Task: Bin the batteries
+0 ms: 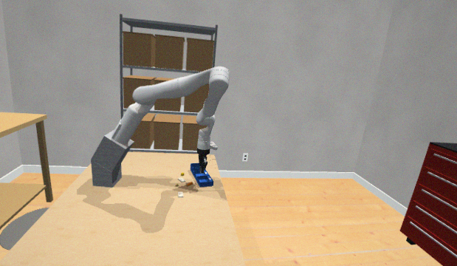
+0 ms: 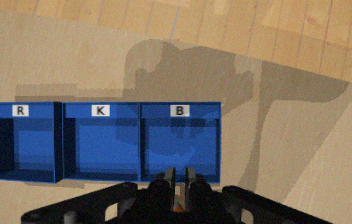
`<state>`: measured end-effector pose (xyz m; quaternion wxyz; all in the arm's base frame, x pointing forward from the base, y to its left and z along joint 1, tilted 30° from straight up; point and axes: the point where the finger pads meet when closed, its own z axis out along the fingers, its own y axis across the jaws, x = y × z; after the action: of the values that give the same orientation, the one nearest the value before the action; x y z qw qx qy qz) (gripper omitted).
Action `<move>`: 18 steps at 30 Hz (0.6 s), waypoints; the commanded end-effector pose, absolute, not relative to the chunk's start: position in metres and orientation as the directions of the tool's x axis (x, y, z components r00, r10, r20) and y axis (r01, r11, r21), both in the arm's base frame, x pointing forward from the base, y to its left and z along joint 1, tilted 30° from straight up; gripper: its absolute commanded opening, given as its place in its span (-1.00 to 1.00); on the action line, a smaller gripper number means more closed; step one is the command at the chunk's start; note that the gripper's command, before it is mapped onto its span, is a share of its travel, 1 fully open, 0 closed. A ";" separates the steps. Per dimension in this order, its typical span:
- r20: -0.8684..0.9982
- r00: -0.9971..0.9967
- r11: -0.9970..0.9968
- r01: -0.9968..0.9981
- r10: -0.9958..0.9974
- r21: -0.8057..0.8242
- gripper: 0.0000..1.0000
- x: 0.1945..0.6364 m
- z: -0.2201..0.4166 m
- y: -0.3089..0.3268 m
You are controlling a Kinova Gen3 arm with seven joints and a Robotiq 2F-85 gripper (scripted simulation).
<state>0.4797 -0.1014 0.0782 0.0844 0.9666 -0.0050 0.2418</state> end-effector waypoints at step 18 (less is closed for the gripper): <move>0.471 0.881 -0.985 -0.053 0.031 0.163 -0.82 0.482 0.067 -0.029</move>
<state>0.4815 -0.0469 0.0716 0.0912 0.9650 -0.0193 0.2452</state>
